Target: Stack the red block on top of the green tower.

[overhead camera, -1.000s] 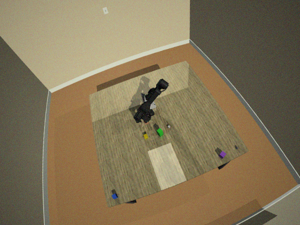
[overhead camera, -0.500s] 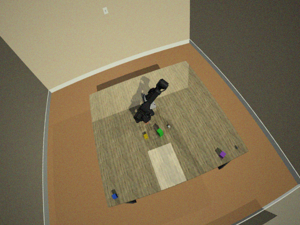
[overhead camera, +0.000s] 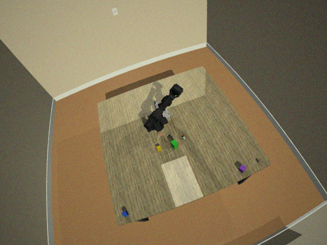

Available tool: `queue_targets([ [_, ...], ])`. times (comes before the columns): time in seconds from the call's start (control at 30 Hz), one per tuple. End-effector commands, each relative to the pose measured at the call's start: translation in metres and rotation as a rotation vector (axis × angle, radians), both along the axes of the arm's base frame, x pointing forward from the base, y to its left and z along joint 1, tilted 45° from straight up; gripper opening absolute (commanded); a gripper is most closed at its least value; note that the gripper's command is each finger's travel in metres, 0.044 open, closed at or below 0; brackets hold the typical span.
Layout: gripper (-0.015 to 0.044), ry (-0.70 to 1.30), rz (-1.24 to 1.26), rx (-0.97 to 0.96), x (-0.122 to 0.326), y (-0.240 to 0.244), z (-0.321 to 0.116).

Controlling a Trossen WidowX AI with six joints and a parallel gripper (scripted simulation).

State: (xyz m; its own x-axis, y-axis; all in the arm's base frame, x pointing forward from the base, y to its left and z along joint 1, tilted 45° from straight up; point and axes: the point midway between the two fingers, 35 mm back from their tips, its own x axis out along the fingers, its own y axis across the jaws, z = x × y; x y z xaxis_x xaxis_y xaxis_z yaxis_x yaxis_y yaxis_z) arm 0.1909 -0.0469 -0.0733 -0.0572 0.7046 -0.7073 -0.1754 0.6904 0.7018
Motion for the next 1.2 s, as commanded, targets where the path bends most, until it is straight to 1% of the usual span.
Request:
queue_targets([
  [0.0,0.0,-0.015,0.001,-0.015,0.003,-0.016,0.015],
  [0.4,0.0,-0.014,0.001,-0.017,0.006,-0.061,0.061],
  [0.73,0.0,-0.014,0.001,-0.018,0.008,-0.065,0.064],
  [0.87,0.0,-0.012,0.0,-0.024,0.021,-0.065,0.067],
  [1.17,0.0,-0.012,-0.003,-0.038,0.067,-0.06,0.078],
])
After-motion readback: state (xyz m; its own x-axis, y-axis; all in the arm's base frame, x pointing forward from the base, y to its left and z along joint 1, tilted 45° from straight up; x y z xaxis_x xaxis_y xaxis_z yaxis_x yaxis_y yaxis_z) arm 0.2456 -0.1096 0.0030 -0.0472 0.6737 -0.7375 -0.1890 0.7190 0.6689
